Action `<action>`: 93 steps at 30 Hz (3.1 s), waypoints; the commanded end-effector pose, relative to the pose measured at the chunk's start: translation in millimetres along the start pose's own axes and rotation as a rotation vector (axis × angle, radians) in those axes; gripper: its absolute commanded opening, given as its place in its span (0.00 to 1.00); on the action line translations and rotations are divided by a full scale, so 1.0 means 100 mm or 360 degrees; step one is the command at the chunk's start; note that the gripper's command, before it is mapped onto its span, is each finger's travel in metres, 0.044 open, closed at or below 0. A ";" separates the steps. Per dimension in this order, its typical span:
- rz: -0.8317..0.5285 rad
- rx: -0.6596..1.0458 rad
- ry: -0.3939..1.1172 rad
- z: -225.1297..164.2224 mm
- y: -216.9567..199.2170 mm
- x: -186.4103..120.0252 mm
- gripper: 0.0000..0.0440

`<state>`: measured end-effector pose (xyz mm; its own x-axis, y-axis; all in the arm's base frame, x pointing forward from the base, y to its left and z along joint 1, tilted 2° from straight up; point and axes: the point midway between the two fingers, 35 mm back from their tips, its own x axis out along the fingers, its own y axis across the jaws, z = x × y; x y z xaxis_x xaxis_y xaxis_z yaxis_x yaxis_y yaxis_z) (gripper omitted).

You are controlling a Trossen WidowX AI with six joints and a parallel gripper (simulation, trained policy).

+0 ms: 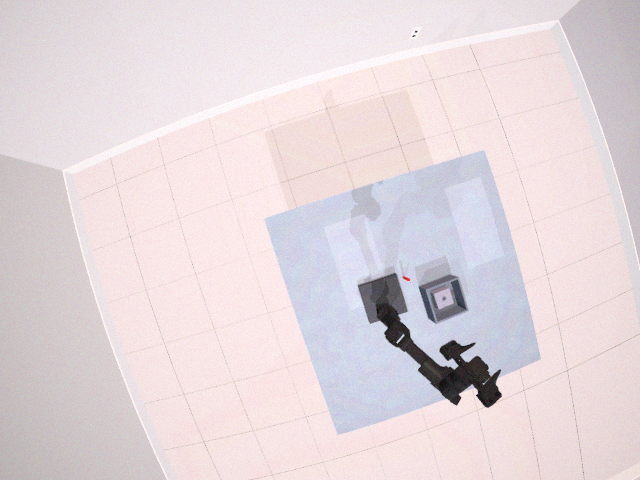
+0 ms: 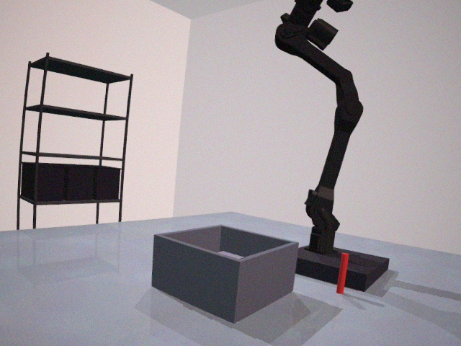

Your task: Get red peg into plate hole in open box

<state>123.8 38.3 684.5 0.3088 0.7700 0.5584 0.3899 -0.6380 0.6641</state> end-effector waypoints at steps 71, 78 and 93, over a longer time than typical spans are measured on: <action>0.2002 0.3150 0.1090 2.91 1.19 -1.65 1.00; 0.2297 0.3361 0.1247 3.27 0.97 -1.83 1.00; 0.3030 0.3677 0.1603 3.94 0.21 -2.10 1.00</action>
<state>408.3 -137.6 397.0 0.9725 -0.2270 -0.0530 0.1734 0.8565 -0.4862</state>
